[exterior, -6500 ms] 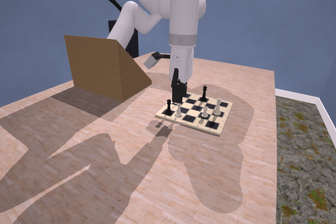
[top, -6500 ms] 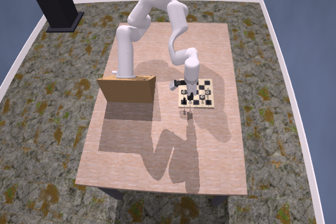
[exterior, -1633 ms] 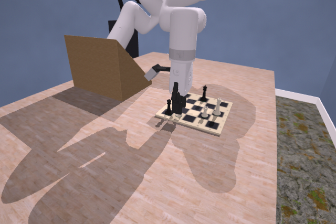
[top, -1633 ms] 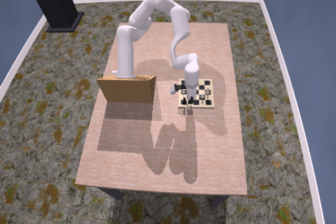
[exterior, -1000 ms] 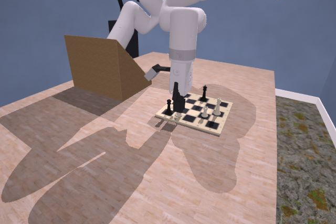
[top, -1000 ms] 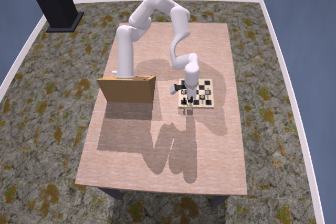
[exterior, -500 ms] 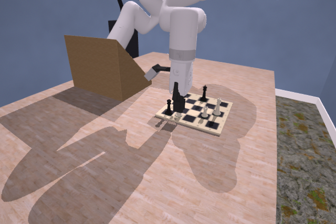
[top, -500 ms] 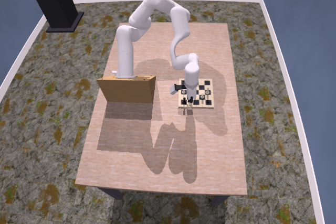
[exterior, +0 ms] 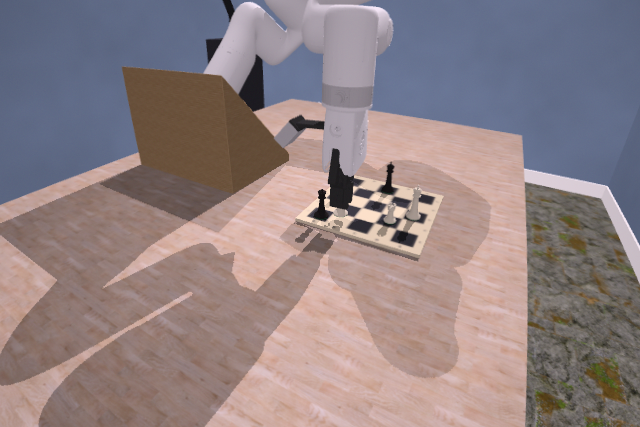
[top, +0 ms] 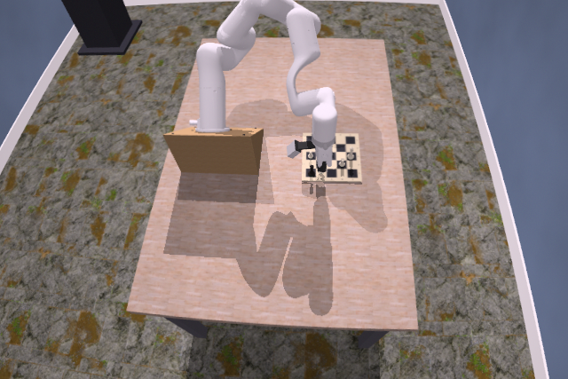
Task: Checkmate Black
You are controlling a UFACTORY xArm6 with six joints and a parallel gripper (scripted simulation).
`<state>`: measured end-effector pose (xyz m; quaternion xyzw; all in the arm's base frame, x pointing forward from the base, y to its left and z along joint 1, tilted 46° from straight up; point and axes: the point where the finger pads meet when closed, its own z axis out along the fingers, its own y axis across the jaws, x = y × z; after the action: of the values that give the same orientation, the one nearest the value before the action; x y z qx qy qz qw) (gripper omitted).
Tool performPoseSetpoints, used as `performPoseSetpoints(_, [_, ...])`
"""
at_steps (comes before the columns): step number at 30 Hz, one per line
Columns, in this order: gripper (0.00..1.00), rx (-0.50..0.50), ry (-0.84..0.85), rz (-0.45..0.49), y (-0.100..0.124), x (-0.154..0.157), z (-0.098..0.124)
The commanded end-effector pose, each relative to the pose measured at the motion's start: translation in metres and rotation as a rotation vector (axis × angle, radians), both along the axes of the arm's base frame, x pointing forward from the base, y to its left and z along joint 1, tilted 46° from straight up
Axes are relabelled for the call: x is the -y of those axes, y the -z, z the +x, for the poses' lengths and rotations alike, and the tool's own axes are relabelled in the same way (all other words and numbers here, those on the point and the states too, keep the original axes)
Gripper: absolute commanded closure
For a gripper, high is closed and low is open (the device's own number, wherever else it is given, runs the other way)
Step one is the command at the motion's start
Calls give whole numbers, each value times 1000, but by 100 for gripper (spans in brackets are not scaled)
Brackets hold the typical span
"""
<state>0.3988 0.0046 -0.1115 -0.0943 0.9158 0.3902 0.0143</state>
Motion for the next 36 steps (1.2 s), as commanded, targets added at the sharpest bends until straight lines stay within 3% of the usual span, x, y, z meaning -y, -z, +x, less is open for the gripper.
performPoseSetpoints(1, [100, 4, 2, -2, -15, 16, 3])
performPoseSetpoints(12, [100, 4, 2, -2, -59, 61, 5])
performPoseSetpoints(24, [100, 4, 2, -2, -62, 64, 6])
performPoseSetpoints(26, [100, -3, 8, -3, -69, 59, 6])
performPoseSetpoints(29, [100, -50, 54, -6, -112, 18, 5])
performPoseSetpoints(31, [100, -50, 54, -6, -112, 18, 5])
performPoseSetpoints(34, [100, -78, 81, -6, -136, -7, -1])
performPoseSetpoints(36, [100, -78, 81, -6, -136, -7, -1])
